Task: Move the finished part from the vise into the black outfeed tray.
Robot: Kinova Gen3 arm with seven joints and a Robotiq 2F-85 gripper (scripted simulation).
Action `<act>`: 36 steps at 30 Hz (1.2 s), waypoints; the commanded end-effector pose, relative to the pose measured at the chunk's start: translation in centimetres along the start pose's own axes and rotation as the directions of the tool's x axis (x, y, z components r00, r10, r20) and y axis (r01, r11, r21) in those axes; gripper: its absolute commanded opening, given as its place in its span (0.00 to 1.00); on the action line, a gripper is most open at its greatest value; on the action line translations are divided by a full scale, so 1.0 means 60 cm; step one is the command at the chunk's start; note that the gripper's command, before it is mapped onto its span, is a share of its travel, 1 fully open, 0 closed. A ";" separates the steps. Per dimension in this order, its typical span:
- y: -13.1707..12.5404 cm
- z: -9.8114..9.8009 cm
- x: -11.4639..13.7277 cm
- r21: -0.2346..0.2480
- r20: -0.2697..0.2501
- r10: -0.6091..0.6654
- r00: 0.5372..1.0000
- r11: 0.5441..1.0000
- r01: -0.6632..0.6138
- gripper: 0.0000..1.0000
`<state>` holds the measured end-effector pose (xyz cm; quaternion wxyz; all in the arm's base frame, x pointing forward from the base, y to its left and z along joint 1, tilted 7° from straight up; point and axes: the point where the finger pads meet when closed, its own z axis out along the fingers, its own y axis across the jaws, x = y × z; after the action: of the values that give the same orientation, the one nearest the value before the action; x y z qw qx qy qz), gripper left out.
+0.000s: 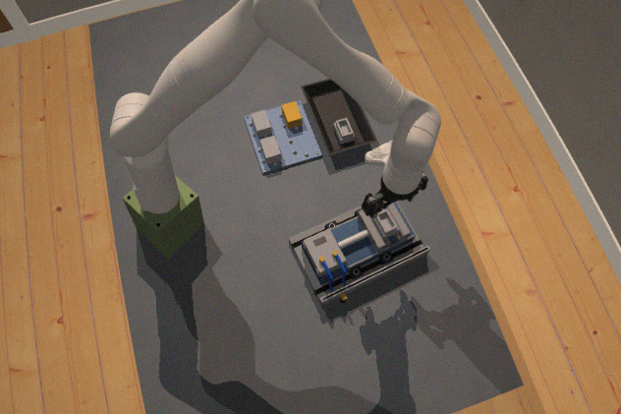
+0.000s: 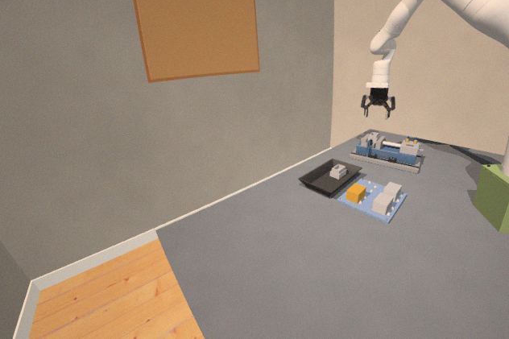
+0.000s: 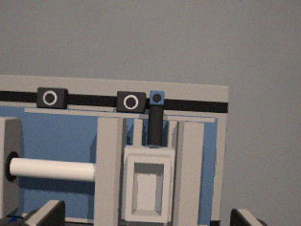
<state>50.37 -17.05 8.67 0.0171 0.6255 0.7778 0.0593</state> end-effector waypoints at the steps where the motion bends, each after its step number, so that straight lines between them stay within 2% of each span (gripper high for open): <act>1: 0.000 -0.001 -0.004 -0.001 0.000 0.003 1.000 1.000 -0.003 1.00; 11: -0.001 -0.001 -0.005 0.000 -0.002 0.005 1.000 1.000 -0.005 1.00; 12: -0.001 -0.001 -0.005 0.000 -0.002 0.005 1.000 1.000 -0.005 0.00; 36: -0.001 -0.001 -0.005 0.000 -0.002 0.005 1.000 1.000 -0.005 0.00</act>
<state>50.32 -17.31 8.59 0.0153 0.6272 0.7764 0.0596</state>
